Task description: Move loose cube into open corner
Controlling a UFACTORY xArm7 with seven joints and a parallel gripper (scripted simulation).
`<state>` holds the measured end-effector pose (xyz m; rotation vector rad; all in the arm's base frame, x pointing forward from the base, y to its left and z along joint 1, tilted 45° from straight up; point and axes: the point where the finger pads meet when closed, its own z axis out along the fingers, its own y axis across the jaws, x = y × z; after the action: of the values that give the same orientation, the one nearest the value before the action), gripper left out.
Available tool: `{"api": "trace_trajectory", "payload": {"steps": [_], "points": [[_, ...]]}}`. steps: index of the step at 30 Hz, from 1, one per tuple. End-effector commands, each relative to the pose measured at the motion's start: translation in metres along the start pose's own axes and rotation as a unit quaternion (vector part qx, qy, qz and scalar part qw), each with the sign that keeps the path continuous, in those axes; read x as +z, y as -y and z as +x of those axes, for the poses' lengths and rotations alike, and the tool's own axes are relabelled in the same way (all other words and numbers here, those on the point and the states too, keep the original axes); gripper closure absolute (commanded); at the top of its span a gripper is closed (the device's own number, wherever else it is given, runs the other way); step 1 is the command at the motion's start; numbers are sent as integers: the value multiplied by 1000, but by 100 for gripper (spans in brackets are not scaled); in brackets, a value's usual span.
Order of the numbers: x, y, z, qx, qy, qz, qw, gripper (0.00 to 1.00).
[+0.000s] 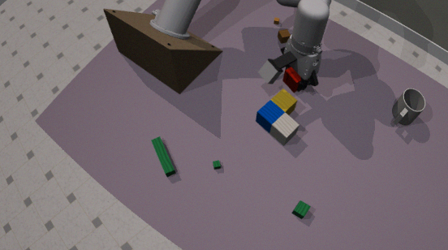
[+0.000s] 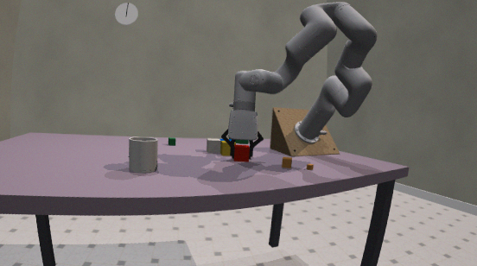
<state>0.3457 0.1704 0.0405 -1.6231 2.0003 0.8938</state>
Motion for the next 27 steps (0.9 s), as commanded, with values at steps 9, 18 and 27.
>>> {"api": "trace_trajectory", "payload": {"steps": [9,18,27], "points": [[-2,1,0,0,0,2,1000,100],[-9,1,0,0,0,2,1000,100],[-21,1,0,0,0,2,1000,100]]}}
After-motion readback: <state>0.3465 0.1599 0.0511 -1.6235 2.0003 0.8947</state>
